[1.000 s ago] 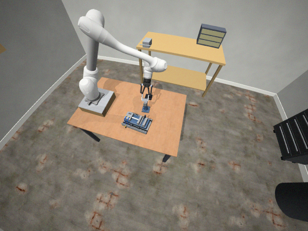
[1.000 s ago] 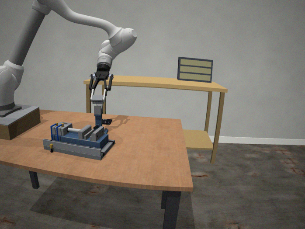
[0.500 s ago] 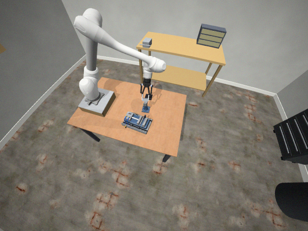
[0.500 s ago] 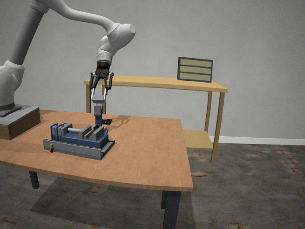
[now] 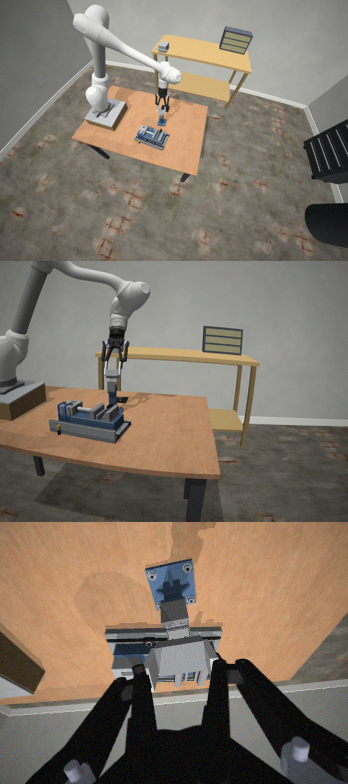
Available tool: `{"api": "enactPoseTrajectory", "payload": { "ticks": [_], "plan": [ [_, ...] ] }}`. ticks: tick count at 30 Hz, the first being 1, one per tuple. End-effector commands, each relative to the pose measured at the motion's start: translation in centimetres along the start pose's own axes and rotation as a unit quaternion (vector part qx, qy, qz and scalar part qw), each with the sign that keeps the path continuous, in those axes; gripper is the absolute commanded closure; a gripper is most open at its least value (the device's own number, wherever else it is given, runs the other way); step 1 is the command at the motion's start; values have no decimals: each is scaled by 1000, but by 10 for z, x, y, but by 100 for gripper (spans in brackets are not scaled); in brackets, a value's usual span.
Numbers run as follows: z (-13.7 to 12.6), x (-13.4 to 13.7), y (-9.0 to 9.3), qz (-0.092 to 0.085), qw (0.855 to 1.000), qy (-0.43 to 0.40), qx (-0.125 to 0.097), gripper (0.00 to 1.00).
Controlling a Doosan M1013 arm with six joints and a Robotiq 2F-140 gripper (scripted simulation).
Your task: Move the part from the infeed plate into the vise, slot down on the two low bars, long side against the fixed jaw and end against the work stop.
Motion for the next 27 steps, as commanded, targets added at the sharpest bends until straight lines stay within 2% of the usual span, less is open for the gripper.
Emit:
{"api": "enactPoseTrajectory", "payload": {
  "ticks": [1, 16, 18, 27],
  "plan": [
    [-2, -2, 3, 2, 1000, -4, 12, 100],
    [-15, 0, 4, 12, 995, -4, 101, 100],
    [-15, 0, 4, 12, 995, -4, 101, 100],
    [-22, 0, 6, 17, 989, -4, 148, 100]
  ]
}}
Point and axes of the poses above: the point where the finger pads meet when closed, its own y axis out along the fingers, its own x axis across the jaws, z = x × y, the point moved 5 cm from there along -y, back along the fingers, and after that the axes turned 6 degrees about y, right-handed, at the moved point
